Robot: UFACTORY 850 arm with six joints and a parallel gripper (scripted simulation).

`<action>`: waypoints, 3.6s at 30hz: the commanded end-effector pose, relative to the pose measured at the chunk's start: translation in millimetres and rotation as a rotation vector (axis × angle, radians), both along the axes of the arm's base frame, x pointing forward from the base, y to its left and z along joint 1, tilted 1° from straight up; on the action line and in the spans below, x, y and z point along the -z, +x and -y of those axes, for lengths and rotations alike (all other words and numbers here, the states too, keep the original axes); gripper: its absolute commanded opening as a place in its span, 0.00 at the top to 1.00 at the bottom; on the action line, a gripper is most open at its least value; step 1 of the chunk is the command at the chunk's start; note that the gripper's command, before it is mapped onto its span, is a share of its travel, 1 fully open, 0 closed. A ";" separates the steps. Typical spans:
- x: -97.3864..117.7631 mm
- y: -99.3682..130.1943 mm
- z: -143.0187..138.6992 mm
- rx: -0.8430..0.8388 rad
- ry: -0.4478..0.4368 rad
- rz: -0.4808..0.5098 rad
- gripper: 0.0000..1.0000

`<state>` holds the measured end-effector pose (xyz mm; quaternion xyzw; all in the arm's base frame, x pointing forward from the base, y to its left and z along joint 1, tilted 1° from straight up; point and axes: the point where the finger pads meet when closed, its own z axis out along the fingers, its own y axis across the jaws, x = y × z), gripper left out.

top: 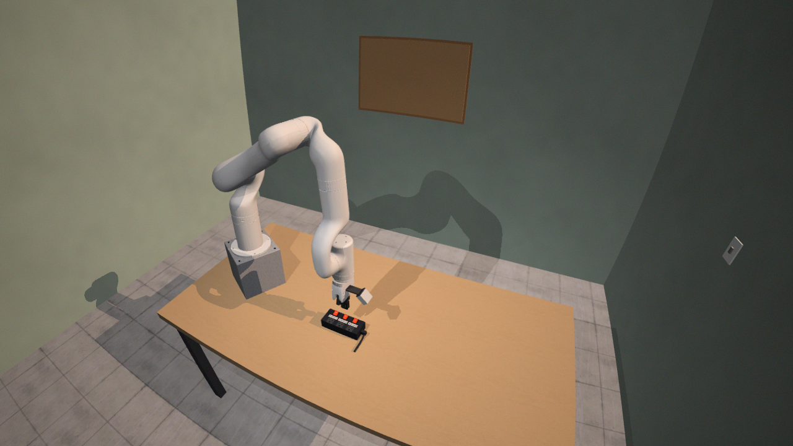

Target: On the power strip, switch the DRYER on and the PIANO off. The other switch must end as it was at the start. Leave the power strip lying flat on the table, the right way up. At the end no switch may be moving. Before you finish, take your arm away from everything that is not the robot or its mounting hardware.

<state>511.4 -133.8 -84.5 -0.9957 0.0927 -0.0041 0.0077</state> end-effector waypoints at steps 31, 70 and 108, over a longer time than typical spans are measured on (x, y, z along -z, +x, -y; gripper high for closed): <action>34.2 1.8 -1.8 0.000 0.003 0.004 1.00; 42.5 2.0 -2.2 0.000 0.003 0.004 1.00; 42.5 2.9 -2.0 0.000 0.003 0.004 1.00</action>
